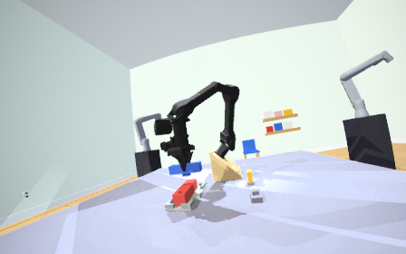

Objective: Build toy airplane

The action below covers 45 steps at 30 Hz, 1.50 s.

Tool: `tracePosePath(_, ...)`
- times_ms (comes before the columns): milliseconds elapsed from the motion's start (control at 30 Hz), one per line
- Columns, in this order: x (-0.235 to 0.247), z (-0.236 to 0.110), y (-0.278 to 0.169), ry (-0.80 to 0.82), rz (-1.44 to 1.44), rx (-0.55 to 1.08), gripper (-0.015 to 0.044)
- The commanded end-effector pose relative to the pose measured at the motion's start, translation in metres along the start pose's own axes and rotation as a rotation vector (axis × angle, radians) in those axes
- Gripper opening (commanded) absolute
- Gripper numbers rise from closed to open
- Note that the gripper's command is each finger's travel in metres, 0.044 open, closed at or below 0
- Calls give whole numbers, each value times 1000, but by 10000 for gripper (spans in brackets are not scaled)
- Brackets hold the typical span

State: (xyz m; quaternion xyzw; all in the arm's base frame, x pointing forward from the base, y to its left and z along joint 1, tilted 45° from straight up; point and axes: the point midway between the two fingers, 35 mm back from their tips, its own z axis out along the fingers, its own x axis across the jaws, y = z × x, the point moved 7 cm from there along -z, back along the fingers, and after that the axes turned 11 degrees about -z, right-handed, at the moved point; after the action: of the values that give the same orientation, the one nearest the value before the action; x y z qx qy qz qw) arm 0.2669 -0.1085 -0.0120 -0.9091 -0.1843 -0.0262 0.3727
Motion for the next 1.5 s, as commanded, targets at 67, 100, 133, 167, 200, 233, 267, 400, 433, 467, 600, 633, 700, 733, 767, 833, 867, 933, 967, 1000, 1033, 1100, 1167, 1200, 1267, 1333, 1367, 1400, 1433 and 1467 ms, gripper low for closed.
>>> tracePosePath(67,-2,0,2,-3,5,-3,195)
tracePosePath(100,-2,0,2,-3,5,-3,195)
tracePosePath(133,-2,1,2,-3,5,-3,195)
tracePosePath(167,-2,1,2,-3,5,-3,195)
tracePosePath(200,-2,3,2,-3,5,-3,195)
tracePosePath(233,-2,4,2,-3,5,-3,195)
tracePosePath(267,-2,6,2,-3,5,-3,195)
tracePosePath(400,-2,13,2,-3,5,-3,195)
tracePosePath(433,-2,14,2,-3,5,-3,195)
tracePosePath(467,-2,16,2,-3,5,-3,195)
tracePosePath(600,-2,22,2,-3,5,-2,195)
tracePosePath(633,-2,24,2,-3,5,-2,195)
tracePosePath(700,-2,27,2,-2,5,-2,195)
tracePosePath(733,-2,29,2,-2,5,-2,195)
tracePosePath(767,-2,30,2,-2,5,-2,195)
tracePosePath(833,-2,34,2,-2,5,-2,195)
tracePosePath(867,-2,35,2,-2,5,-1,195)
tracePosePath(933,-2,38,2,-2,5,-1,195)
tracePosePath(967,-2,40,2,-2,5,-1,195)
tracePosePath(1000,-2,40,2,-2,5,-1,195)
tracePosePath(1033,-2,41,2,-2,4,-1,195)
tracePosePath(1100,-2,41,2,-2,4,-1,195)
tracePosePath(1167,-2,41,2,-2,4,-1,195)
tracePosePath(1200,-2,38,1,-4,-1,-6,188)
tracePosePath(1267,-2,38,1,-4,-1,-6,175)
tracePosePath(1333,-2,38,1,-4,-1,-6,161)
tracePosePath(1367,-2,38,1,-4,-1,-6,135)
tracePosePath(1400,-2,38,1,-4,-1,-6,109)
tracePosePath(1433,-2,38,1,-4,-1,-6,83)
tracePosePath(1467,-2,38,1,-4,-1,-6,56)
